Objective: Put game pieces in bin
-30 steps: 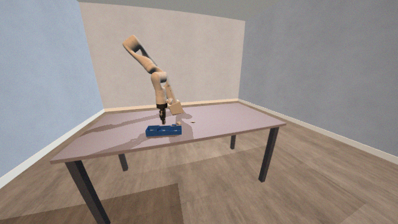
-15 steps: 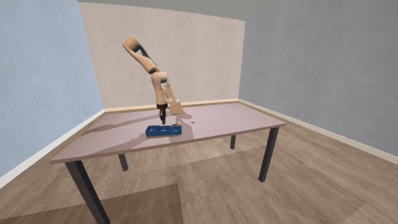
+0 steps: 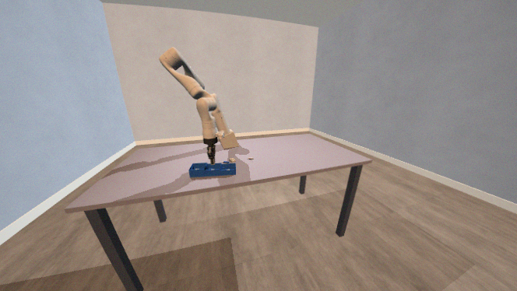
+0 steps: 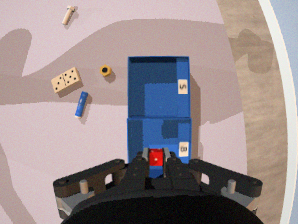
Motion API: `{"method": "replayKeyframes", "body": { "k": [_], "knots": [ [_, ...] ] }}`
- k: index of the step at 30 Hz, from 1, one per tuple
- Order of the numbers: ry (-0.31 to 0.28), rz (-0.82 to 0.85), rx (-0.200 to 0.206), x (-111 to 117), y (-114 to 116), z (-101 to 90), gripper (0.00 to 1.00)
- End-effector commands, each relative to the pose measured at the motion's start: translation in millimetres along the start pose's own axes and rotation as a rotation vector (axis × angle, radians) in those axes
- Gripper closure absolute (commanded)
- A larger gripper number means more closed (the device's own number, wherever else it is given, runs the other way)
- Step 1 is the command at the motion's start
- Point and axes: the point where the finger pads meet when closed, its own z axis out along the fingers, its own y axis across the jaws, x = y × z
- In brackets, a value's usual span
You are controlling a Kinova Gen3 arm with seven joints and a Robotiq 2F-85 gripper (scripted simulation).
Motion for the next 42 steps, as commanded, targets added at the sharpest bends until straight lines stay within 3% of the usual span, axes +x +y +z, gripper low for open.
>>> {"method": "replayKeyframes", "body": {
  "k": [1, 17, 30, 31, 42],
  "knots": [
    [0.001, -0.003, 0.006, 1.7, -2.1, 5.2, 0.89],
    [0.001, -0.003, 0.006, 1.9, -2.6, 34.6, 0.89],
    [0.001, -0.003, 0.006, 2.0, -2.8, 34.6, 0.89],
    [0.001, -0.003, 0.006, 2.0, -2.8, 34.6, 0.69],
    [0.001, -0.003, 0.006, 2.0, -2.8, 34.5, 0.69]
  ]
}}
